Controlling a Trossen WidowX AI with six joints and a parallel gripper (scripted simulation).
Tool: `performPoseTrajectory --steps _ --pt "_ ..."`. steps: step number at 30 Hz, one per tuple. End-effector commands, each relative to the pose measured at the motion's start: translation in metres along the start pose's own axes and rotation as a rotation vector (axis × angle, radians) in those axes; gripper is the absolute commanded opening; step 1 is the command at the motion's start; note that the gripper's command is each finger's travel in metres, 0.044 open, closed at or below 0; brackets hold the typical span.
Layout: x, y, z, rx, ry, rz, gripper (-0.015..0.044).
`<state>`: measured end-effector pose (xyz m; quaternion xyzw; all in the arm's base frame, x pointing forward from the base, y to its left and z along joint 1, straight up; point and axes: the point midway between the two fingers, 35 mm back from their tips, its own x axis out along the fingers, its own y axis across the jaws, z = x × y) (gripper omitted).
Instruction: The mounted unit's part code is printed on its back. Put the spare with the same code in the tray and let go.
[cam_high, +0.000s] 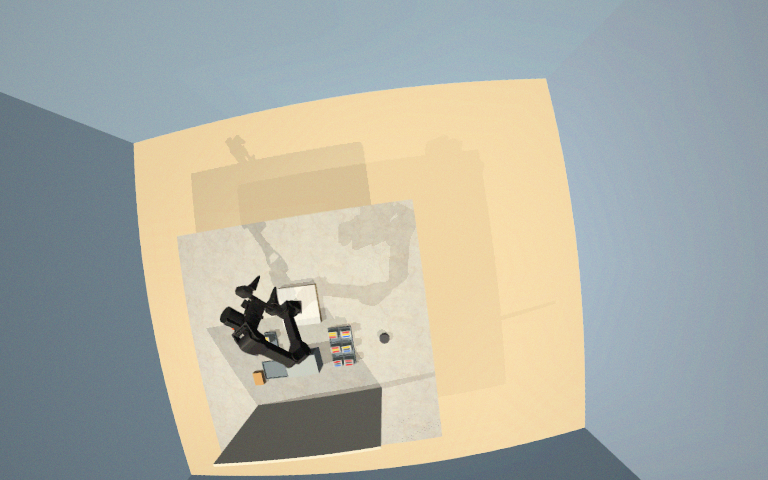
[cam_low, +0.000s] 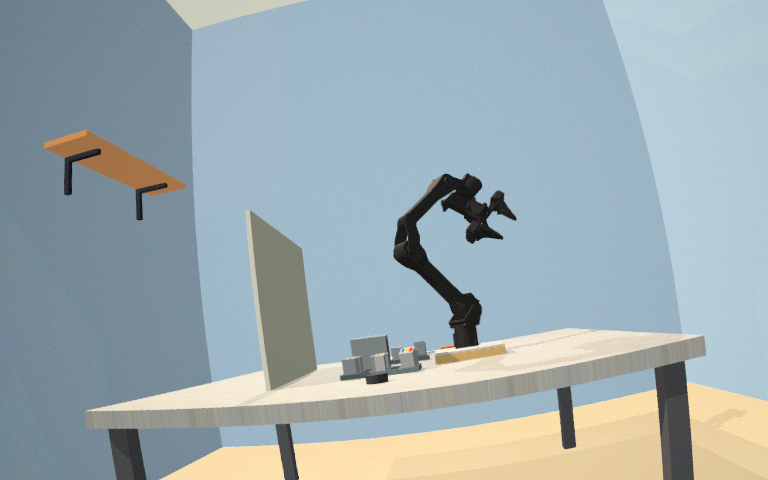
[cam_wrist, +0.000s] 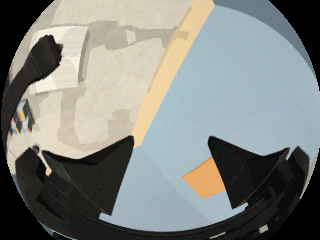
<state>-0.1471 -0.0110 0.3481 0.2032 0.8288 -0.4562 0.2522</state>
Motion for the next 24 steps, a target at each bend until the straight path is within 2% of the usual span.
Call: performPoseTrajectory --steps 1,8,16,24 --pt "0.000 0.000 0.000 0.000 0.000 0.000 0.0426" --pt "0.000 -0.004 0.006 -0.005 -0.028 -0.007 0.0440" --pt "-0.014 -0.038 0.091 -0.080 -0.356 -0.045 0.0440" --pt "-0.060 -0.035 0.176 -0.247 -0.638 -0.040 0.0440"
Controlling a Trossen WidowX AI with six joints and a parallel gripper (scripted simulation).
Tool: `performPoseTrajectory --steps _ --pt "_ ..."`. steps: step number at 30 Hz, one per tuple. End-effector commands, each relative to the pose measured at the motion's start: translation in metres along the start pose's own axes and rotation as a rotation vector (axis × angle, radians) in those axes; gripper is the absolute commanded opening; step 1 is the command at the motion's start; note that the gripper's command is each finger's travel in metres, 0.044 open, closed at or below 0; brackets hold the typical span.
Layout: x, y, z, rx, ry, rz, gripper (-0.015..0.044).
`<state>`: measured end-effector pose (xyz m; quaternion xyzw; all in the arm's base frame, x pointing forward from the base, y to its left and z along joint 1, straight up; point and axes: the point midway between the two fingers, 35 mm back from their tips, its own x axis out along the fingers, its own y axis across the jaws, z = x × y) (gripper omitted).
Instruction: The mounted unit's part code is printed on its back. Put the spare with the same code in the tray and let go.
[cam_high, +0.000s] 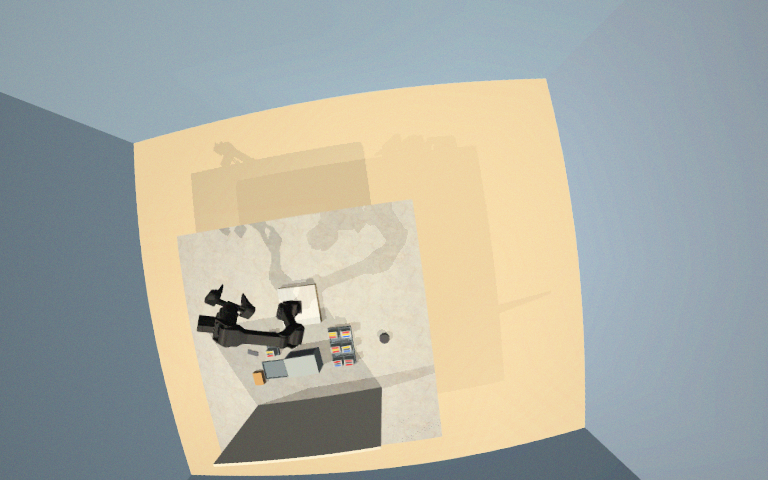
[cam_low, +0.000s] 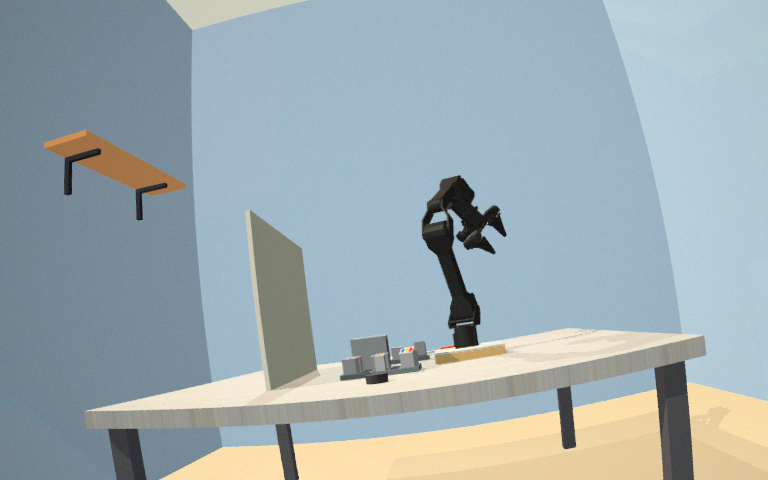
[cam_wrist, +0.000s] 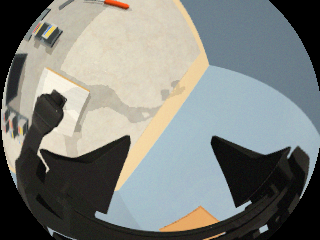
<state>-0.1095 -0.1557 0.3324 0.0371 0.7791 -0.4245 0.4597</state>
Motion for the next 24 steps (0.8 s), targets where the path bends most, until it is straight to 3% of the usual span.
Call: performPoseTrajectory --steps 1,12,24 --pt "-0.006 -0.002 0.056 -0.081 -0.159 0.022 0.0440" --pt "-0.055 0.046 0.191 -0.248 -0.464 0.157 0.0440" --pt "-0.138 0.168 0.260 -0.492 -0.636 0.333 0.0440"
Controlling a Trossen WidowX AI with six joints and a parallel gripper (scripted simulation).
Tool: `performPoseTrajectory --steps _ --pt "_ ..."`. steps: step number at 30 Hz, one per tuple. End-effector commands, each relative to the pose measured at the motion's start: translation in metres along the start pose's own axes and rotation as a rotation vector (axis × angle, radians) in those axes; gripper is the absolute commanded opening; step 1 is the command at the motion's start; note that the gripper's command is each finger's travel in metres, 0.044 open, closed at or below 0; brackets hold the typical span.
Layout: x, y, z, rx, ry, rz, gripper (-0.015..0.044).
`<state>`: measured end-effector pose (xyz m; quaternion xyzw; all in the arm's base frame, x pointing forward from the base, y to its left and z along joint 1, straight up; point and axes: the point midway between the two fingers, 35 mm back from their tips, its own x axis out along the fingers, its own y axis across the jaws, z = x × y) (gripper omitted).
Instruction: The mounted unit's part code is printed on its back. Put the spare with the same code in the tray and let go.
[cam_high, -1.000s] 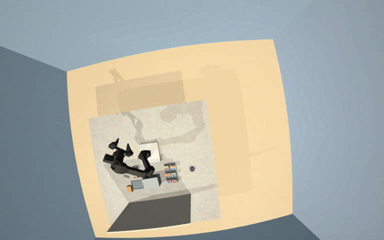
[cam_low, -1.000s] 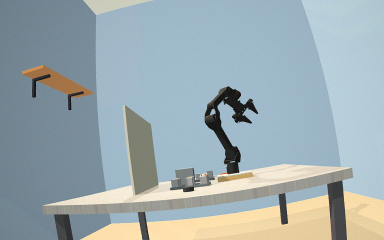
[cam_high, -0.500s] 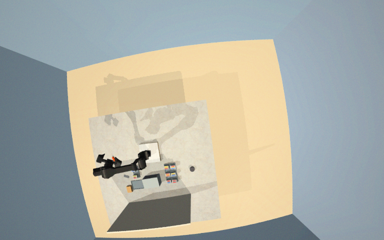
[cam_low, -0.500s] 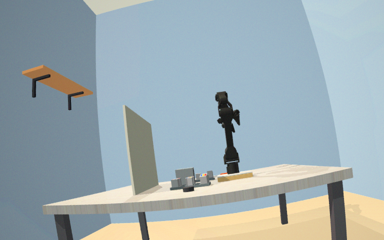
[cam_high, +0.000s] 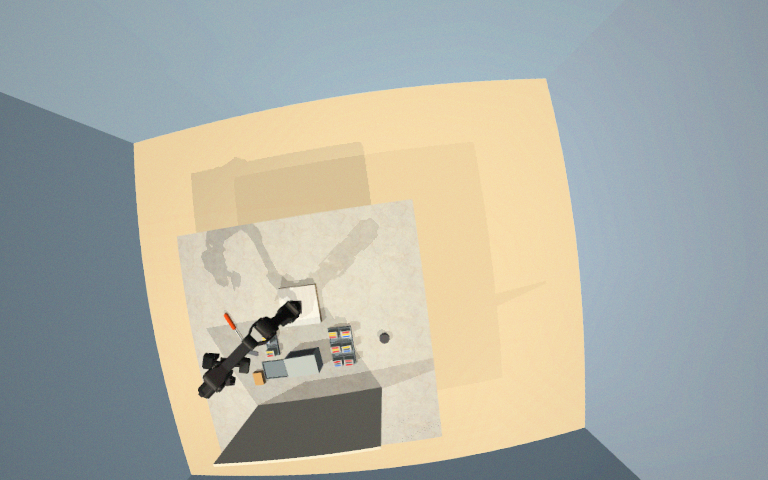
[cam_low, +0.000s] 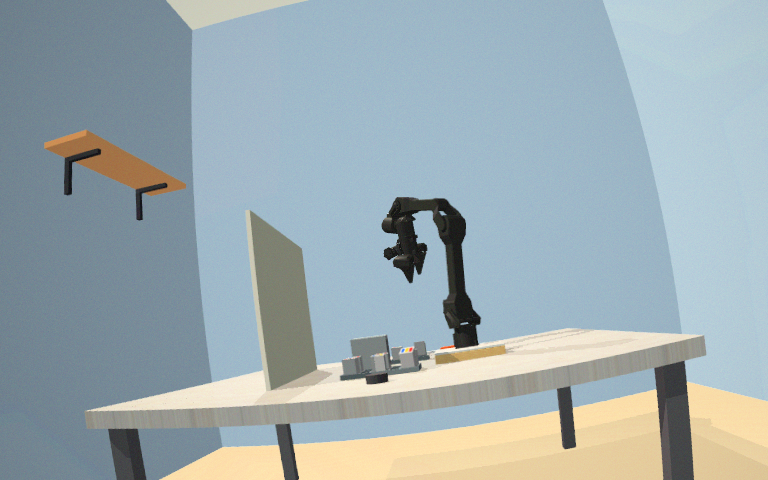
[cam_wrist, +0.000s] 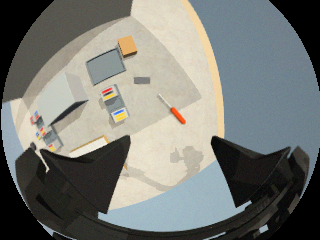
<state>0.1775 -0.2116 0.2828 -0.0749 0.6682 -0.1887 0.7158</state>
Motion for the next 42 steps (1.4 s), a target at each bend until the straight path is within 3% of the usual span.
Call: performPoseTrajectory --steps 1,12,21,42 --pt "0.000 0.048 0.051 -0.101 -0.058 0.093 0.0440" --pt "-0.012 0.182 0.123 -0.280 -0.095 0.274 0.0440" --pt "-0.029 0.309 0.133 -0.384 -0.050 0.386 0.0440" --pt "-0.030 0.315 0.131 -0.406 -0.052 0.388 0.0440"
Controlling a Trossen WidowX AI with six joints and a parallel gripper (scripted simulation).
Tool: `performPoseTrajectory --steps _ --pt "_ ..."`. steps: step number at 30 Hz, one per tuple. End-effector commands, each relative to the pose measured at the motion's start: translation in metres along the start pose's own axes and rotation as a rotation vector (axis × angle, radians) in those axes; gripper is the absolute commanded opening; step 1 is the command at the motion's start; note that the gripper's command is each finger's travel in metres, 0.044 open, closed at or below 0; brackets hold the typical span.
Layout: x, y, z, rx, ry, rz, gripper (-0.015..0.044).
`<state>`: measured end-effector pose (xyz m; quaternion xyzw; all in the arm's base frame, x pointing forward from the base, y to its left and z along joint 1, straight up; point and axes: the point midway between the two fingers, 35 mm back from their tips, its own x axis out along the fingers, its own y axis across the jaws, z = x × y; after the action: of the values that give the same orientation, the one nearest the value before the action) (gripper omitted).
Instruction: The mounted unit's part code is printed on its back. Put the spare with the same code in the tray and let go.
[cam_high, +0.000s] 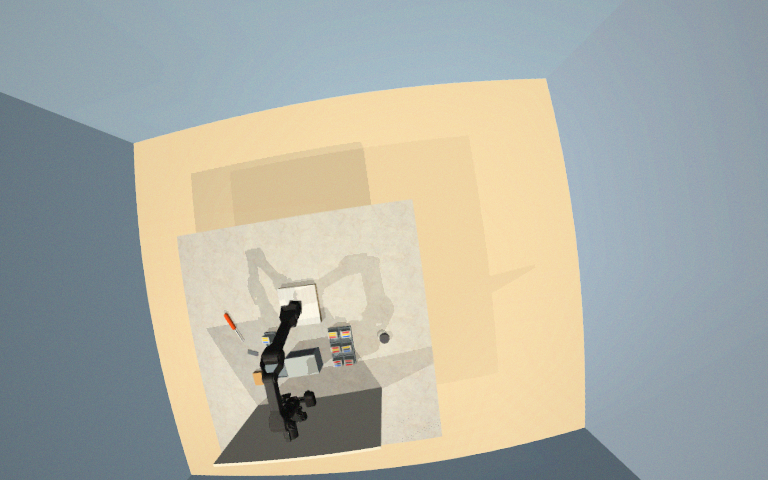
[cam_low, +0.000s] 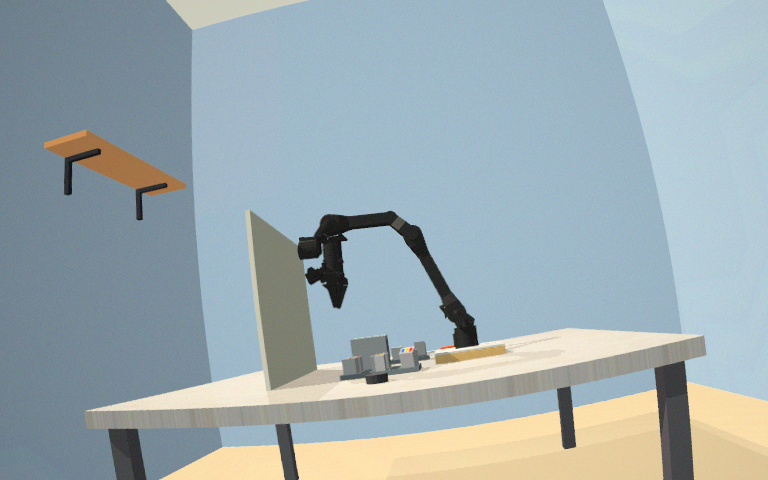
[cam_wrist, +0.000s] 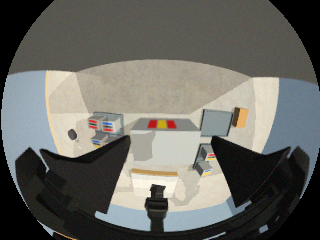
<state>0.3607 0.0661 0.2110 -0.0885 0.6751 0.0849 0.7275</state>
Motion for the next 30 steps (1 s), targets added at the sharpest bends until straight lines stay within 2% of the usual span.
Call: performPoseTrajectory --steps 1,8,16,29,30 --pt "0.002 0.012 -0.003 -0.075 0.004 0.007 0.0440" --pt "0.027 0.111 -0.056 -0.862 0.019 0.034 0.0440" --pt "0.052 0.168 -0.123 -1.518 0.026 0.060 0.0440" --pt "0.054 0.170 -0.127 -1.552 0.027 0.061 0.0440" --pt "0.056 0.171 -0.127 -1.552 0.027 0.061 0.0414"
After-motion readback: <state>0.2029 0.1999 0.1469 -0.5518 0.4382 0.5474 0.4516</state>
